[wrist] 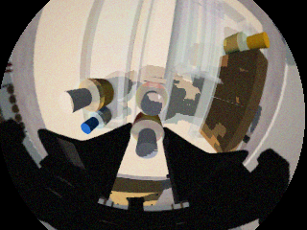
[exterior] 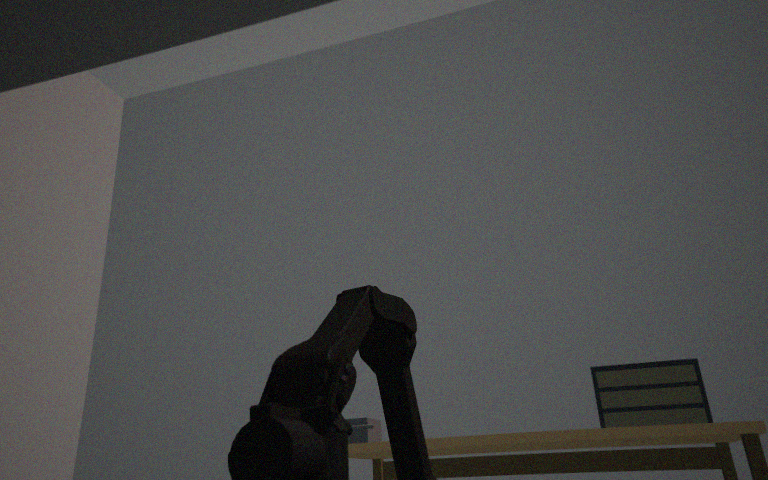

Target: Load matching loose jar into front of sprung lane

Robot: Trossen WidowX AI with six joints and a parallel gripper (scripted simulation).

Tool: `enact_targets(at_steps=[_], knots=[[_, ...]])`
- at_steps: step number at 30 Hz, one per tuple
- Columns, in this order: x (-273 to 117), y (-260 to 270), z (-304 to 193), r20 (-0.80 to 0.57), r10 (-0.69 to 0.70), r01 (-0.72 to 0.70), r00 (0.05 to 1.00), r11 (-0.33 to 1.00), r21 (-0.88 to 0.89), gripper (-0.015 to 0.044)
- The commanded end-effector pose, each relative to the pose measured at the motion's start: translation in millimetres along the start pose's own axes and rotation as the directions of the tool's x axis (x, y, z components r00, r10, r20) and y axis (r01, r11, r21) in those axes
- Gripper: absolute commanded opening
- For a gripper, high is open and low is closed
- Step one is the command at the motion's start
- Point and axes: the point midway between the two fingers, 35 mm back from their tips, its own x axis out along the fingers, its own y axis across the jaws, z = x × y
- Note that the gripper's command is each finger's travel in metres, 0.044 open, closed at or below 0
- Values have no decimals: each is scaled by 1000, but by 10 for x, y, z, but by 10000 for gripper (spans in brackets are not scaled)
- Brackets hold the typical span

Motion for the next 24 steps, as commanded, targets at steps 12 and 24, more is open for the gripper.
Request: enact_targets(at_steps=[12, 24], knots=[[36, 1, 63, 28, 1, -1, 1000, 1000, -2, 0], [70, 1, 58, 28, 1, -1, 1000, 1000, -2, 0]])
